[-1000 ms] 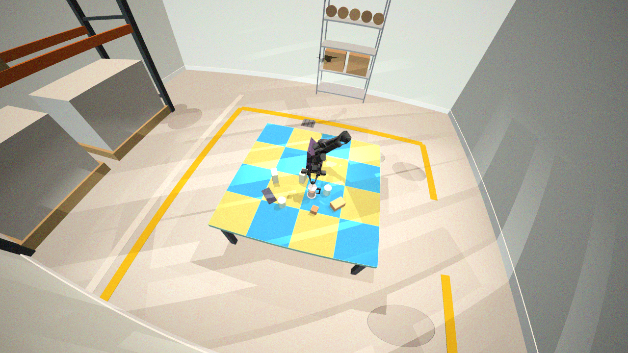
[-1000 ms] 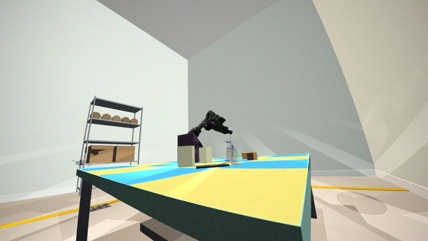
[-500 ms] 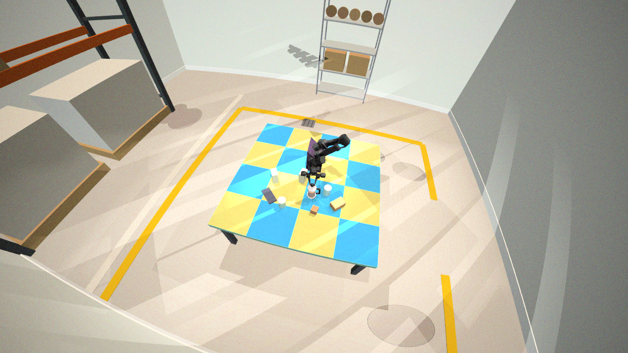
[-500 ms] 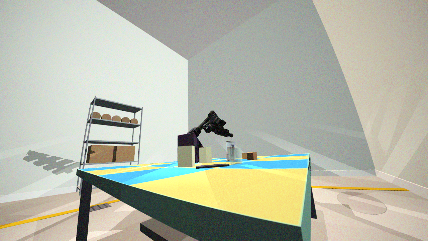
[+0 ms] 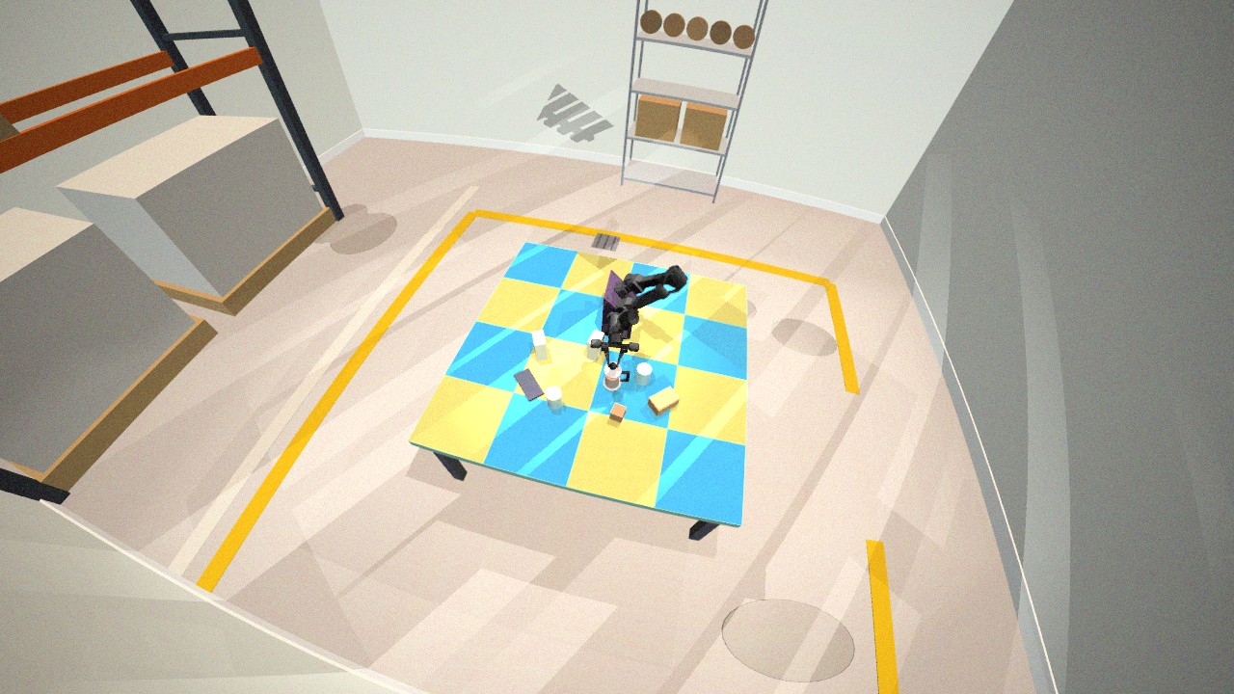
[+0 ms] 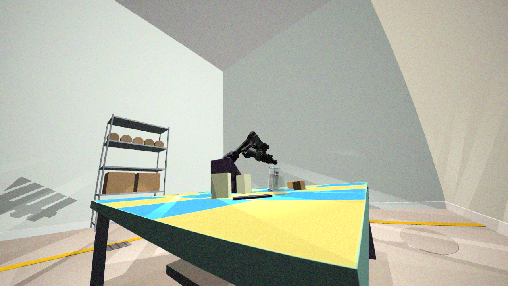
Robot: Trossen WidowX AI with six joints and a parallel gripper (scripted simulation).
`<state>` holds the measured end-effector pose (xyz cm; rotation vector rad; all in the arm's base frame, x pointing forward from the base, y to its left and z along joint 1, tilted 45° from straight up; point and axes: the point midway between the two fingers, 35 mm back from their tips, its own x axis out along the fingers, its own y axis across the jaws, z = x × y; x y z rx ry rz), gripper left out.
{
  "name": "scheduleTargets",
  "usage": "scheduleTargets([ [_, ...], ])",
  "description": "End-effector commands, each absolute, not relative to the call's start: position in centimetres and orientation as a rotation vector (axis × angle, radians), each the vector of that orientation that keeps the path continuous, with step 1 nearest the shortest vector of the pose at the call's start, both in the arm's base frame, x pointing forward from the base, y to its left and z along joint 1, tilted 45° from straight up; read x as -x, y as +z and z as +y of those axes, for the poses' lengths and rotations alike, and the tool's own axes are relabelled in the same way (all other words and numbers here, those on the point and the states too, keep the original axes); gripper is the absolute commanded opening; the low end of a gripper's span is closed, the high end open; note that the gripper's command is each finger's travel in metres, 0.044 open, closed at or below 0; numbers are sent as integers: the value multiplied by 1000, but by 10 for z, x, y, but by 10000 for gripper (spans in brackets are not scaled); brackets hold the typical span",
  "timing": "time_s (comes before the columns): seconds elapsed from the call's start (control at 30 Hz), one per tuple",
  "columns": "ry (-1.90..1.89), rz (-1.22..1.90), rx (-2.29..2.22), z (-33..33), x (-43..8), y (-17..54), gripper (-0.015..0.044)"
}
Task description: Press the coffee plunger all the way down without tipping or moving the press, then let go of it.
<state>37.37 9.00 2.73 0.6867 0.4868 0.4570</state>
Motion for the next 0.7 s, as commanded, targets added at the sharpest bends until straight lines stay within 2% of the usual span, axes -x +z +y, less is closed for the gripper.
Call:
scheduleTargets([
  [0.0, 465, 506, -690, 94, -374, 24, 119],
  [0.67, 465, 506, -690, 94, -379, 24, 119],
])
